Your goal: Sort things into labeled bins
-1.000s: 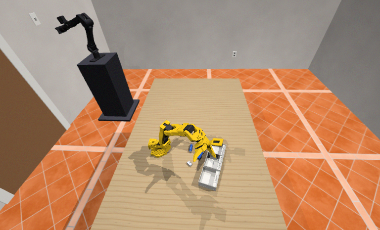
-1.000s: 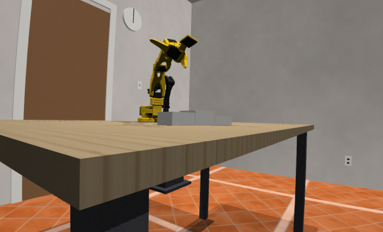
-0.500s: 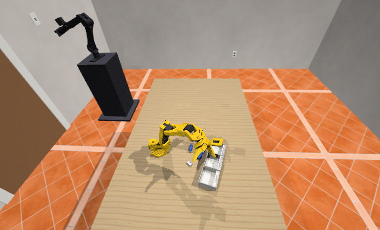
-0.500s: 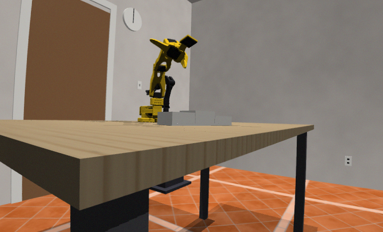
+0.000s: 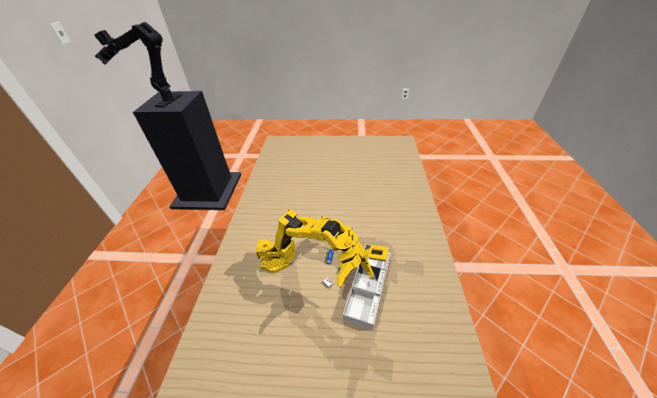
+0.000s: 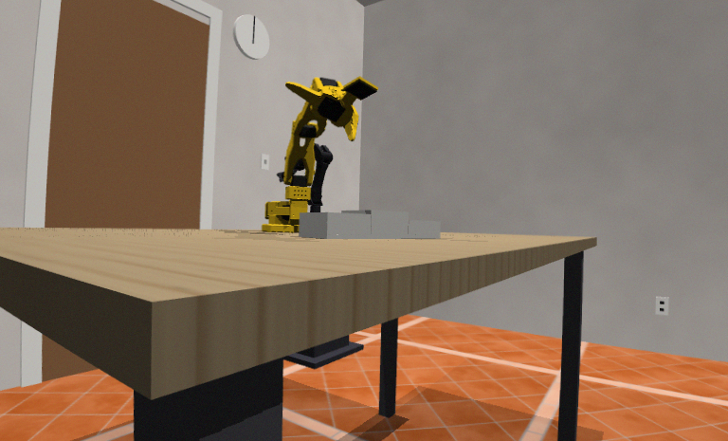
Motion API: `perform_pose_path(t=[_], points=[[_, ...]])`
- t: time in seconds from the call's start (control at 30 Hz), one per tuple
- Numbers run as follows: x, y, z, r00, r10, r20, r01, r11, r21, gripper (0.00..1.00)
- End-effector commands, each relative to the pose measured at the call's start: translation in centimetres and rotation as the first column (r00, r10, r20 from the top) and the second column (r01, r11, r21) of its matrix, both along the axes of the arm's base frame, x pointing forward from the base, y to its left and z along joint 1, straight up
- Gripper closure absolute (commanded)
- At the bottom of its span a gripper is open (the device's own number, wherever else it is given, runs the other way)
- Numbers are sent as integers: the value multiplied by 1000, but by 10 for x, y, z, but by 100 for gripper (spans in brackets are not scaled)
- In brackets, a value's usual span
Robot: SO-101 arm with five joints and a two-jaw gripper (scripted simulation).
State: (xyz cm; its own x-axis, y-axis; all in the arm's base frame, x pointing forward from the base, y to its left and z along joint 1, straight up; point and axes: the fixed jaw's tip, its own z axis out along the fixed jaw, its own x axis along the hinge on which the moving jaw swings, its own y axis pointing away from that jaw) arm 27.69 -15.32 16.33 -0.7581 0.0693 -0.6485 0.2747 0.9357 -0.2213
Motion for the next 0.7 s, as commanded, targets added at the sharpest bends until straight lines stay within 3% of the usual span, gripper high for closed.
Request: perform_pose_path(t=[0.0,0.07,0.37,0.67], points=[[1,-3,1,1000,2,2,-2,1000,-8,0],[1,-3,1,1000,2,2,-2,1000,-8,0],[4,-4,-28,997,4,-81,0,999,41,0],[4,-4,-31,996,4,-90,0,999,47,0]])
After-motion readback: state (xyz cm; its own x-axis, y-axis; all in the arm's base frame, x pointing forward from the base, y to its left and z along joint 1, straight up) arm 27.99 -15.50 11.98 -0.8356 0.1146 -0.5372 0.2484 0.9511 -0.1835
